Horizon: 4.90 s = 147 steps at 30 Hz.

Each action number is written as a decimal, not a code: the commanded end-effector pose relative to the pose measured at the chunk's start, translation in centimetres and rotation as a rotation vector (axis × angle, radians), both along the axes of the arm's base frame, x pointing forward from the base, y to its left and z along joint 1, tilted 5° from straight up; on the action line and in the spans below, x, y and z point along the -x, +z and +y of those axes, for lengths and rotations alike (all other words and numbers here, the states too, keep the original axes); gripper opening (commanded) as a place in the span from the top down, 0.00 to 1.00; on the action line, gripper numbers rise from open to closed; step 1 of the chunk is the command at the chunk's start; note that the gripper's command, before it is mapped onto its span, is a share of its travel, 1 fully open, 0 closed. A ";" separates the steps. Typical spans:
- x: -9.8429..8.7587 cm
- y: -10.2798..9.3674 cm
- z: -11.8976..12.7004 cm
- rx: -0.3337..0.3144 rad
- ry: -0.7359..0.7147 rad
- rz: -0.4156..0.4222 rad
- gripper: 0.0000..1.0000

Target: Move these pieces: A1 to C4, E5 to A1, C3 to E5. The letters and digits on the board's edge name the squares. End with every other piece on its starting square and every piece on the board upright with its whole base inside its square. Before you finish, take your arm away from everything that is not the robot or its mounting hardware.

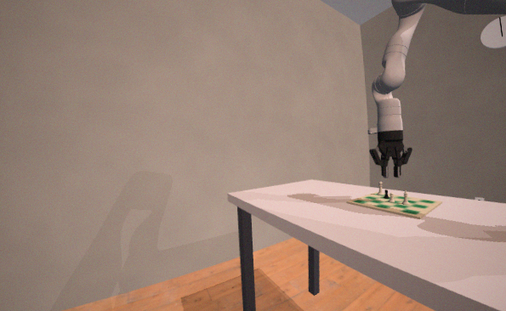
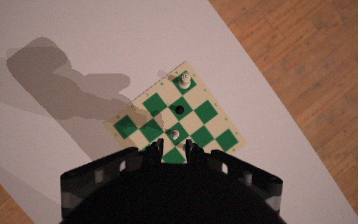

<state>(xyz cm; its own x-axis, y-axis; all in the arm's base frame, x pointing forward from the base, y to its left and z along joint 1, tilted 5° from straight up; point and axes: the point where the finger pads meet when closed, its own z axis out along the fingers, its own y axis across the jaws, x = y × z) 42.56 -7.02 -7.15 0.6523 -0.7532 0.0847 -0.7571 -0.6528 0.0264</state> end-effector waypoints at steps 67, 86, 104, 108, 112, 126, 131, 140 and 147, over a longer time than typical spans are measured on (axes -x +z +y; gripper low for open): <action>0.0 -4.4 -0.2 0.000 0.002 0.003 0.66; 0.0 -4.4 -0.2 0.000 0.002 0.003 0.66; -0.1 -4.4 -0.2 0.000 0.002 0.003 0.66; -0.1 -4.4 -0.2 0.000 0.002 0.003 0.66; -0.1 -4.4 -0.2 0.000 0.002 0.003 0.66; -0.1 -4.4 -0.2 0.000 0.002 0.003 0.66; -0.1 -4.4 -0.2 0.000 0.002 0.003 0.66; -0.1 -4.8 -0.2 0.000 0.002 0.003 0.66; -0.1 -5.9 -0.3 0.000 0.002 0.003 0.66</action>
